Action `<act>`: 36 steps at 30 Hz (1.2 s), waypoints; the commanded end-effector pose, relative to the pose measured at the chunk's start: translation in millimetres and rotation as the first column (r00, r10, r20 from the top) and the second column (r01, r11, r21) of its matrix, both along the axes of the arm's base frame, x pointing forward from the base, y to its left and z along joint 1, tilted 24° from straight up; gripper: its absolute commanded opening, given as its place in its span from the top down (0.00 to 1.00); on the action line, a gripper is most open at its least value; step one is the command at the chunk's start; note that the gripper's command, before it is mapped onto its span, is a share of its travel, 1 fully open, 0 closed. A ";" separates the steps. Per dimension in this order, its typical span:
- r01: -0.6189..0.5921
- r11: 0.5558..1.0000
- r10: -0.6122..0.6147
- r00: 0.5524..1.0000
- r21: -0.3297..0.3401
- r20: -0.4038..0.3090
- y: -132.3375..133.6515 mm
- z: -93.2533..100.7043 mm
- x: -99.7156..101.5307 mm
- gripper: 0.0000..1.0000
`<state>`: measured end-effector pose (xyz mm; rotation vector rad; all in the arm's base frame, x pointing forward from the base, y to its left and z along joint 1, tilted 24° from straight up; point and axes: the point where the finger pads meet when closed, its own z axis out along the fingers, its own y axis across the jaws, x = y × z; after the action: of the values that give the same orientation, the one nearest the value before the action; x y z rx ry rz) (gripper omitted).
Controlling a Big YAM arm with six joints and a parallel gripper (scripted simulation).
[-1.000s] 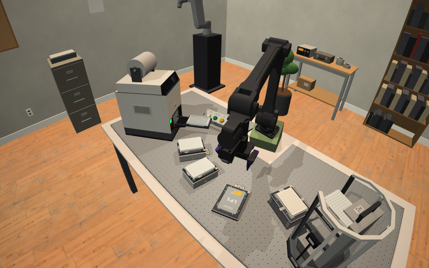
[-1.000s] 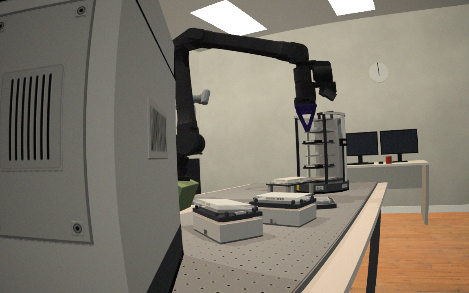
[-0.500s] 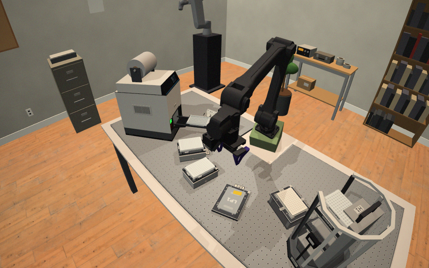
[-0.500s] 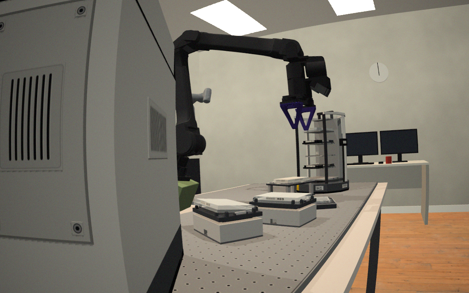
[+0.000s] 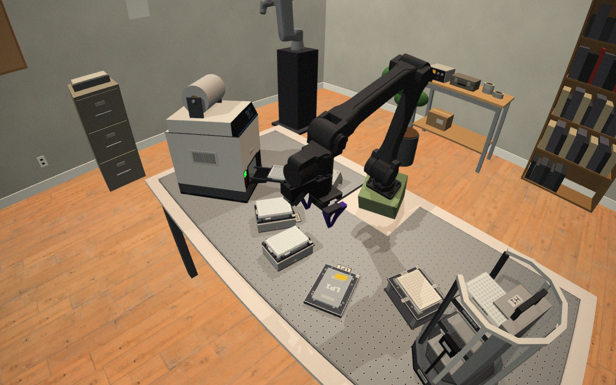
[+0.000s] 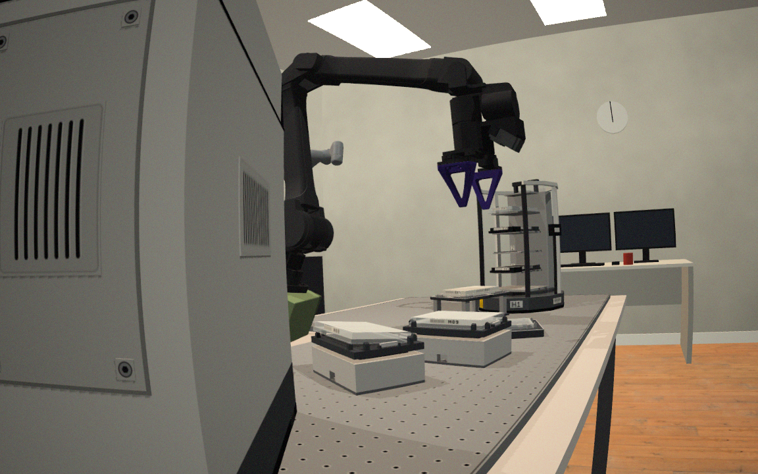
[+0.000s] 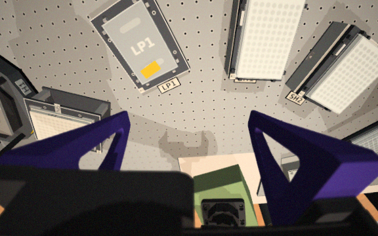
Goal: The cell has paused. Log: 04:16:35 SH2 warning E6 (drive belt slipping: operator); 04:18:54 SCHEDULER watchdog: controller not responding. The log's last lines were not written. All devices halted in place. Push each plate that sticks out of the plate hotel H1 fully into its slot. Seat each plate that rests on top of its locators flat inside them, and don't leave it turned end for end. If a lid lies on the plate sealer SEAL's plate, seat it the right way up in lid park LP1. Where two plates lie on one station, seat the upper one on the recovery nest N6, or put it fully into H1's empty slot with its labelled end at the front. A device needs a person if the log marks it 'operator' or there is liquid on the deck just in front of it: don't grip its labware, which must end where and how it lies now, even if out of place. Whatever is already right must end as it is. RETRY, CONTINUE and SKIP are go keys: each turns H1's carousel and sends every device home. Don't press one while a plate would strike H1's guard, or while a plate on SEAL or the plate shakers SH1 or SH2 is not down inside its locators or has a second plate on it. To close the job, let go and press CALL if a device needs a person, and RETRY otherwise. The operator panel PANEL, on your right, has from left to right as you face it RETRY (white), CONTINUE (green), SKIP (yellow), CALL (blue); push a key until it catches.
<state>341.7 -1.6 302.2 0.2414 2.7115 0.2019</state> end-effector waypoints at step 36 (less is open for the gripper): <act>0.278 0.954 -0.273 0.960 0.109 -0.065 -106.1 -31.0 -42.6 0.00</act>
<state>310.2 -100.3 277.3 0.4815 2.6913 0.2430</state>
